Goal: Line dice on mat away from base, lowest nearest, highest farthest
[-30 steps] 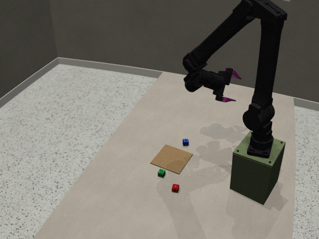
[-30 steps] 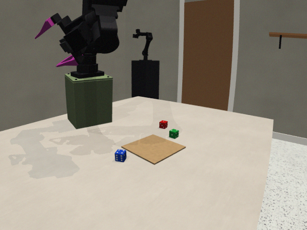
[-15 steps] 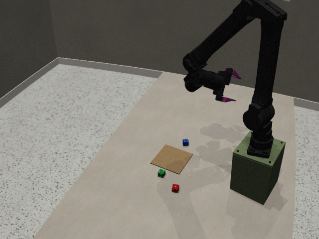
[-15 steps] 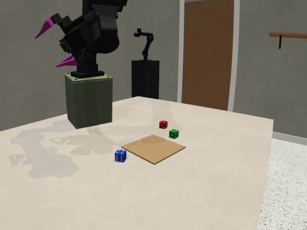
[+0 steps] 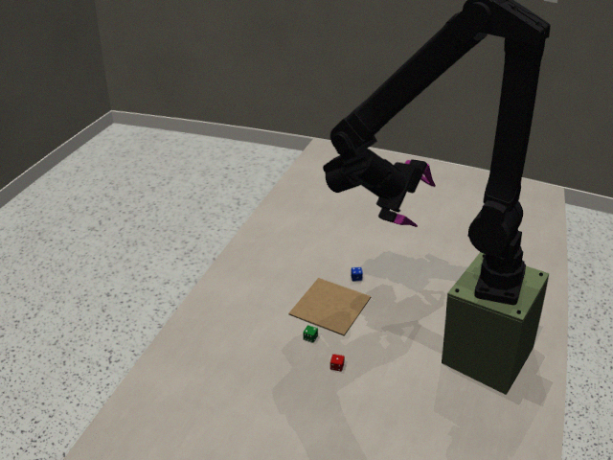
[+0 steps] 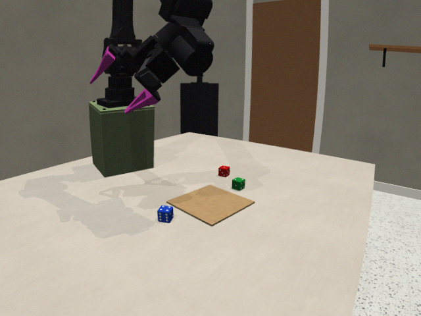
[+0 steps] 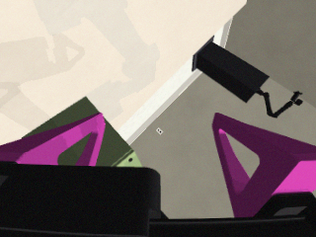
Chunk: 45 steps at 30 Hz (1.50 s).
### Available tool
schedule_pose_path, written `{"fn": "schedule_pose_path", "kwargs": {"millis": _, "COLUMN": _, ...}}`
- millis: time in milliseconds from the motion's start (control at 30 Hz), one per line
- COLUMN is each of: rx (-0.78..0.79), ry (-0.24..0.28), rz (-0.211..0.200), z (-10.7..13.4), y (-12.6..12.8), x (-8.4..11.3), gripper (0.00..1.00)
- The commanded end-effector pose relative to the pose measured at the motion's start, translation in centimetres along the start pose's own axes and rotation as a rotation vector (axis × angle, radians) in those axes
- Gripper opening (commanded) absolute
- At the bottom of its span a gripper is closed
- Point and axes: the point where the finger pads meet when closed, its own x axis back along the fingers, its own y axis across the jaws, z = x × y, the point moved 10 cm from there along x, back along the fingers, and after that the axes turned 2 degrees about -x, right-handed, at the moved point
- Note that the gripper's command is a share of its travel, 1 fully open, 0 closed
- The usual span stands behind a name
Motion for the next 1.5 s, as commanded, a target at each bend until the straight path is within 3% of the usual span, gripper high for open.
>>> {"fn": "schedule_pose_path", "kwargs": {"millis": 0, "rx": 0.035, "ry": -0.139, "rz": -0.055, "z": 0.1, "y": 3.0, "x": 2.0, "gripper": 1.0}}
{"fn": "schedule_pose_path", "kwargs": {"millis": 33, "rx": 0.062, "ry": -0.189, "rz": -0.108, "z": 0.4, "y": 4.8, "x": 2.8, "gripper": 1.0}}
{"fn": "schedule_pose_path", "kwargs": {"millis": 100, "rx": 0.062, "ry": -0.189, "rz": -0.108, "z": 0.4, "y": 4.8, "x": 2.8, "gripper": 1.0}}
{"fn": "schedule_pose_path", "kwargs": {"millis": 200, "rx": 0.163, "ry": -0.327, "rz": -0.27, "z": 2.2, "y": 9.8, "x": 5.4, "gripper": 1.0}}
{"fn": "schedule_pose_path", "kwargs": {"millis": 233, "rx": 0.171, "ry": -0.336, "rz": -0.281, "z": 2.3, "y": 10.1, "x": 5.6, "gripper": 1.0}}
{"fn": "schedule_pose_path", "kwargs": {"millis": 267, "rx": 0.213, "ry": -0.38, "rz": -0.338, "z": 3.1, "y": 11.7, "x": 6.4, "gripper": 1.0}}
{"fn": "schedule_pose_path", "kwargs": {"millis": 300, "rx": 0.214, "ry": -0.381, "rz": -0.34, "z": 3.2, "y": 11.8, "x": 6.5, "gripper": 1.0}}
{"fn": "schedule_pose_path", "kwargs": {"millis": 367, "rx": 0.302, "ry": -0.452, "rz": -0.44, "z": 4.9, "y": 14.6, "x": 7.9, "gripper": 1.0}}
{"fn": "schedule_pose_path", "kwargs": {"millis": 400, "rx": 0.309, "ry": -0.457, "rz": -0.447, "z": 5.1, "y": 14.8, "x": 8.0, "gripper": 1.0}}
{"fn": "schedule_pose_path", "kwargs": {"millis": 500, "rx": 0.44, "ry": -0.538, "rz": -0.578, "z": 8.0, "y": 18.3, "x": 9.7, "gripper": 1.0}}
{"fn": "schedule_pose_path", "kwargs": {"millis": 600, "rx": 0.529, "ry": -0.582, "rz": -0.658, "z": 10.1, "y": 20.2, "x": 10.6, "gripper": 1.0}}
{"fn": "schedule_pose_path", "kwargs": {"millis": 833, "rx": 0.555, "ry": -0.602, "rz": -0.7, "z": 10.7, "y": 20.9, "x": 11.5, "gripper": 1.0}}
{"fn": "schedule_pose_path", "kwargs": {"millis": 1233, "rx": 0.558, "ry": -0.591, "rz": -0.688, "z": 10.6, "y": 21.2, "x": 11.1, "gripper": 1.0}}
{"fn": "schedule_pose_path", "kwargs": {"millis": 1267, "rx": 0.564, "ry": -0.571, "rz": -0.67, "z": 10.4, "y": 21.6, "x": 9.9, "gripper": 1.0}}
{"fn": "schedule_pose_path", "kwargs": {"millis": 1467, "rx": 0.553, "ry": -0.565, "rz": -0.67, "z": 8.5, "y": 25.2, "x": 6.0, "gripper": 1.0}}
